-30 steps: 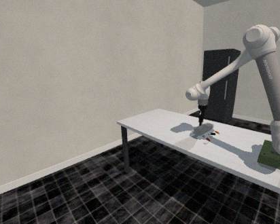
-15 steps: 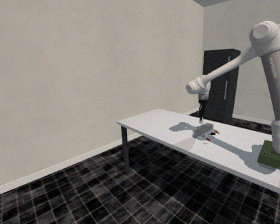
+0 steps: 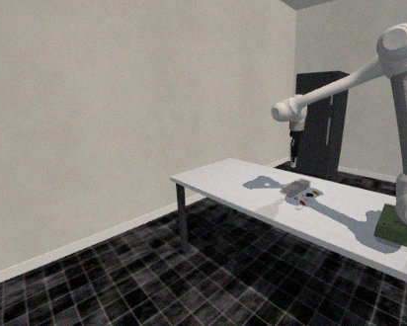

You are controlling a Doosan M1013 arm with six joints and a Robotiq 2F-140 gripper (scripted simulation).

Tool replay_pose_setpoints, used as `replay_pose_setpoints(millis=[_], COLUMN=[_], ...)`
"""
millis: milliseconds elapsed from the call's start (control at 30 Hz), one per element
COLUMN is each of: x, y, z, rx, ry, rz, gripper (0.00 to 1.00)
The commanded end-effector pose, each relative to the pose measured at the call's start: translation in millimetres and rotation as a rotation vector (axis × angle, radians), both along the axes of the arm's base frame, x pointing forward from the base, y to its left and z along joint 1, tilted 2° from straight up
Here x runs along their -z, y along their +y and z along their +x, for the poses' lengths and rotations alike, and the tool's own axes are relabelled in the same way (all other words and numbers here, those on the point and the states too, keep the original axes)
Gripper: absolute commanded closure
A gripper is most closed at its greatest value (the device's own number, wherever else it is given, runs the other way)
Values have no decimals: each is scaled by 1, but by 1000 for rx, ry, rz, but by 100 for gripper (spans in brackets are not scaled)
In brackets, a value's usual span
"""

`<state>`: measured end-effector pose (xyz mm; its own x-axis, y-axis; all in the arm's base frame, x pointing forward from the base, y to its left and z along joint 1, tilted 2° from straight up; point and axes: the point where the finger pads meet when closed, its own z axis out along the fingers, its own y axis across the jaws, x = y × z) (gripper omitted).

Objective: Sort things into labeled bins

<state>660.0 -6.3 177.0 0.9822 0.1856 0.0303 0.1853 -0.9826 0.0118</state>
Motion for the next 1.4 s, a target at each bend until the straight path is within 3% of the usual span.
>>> replay_pose_setpoints(millis=[0, 33, 67, 433, 500, 533, 900, 1367], x=[0, 0, 4, 56, 56, 61, 112, 114], y=[0, 0, -5, -56, -56, -61, -113, -116], z=[0, 0, -5, -61, -61, -66, -121, -124], rx=[0, 0, 50, 491, 491, 601, 616, 616], ry=[0, 0, 0, -1, -1, -3, -4, -4], rz=[0, 0, 2, 19, 19, 20, 20, 20], gripper=[95, 95, 83, 83, 83, 83, 83, 83])
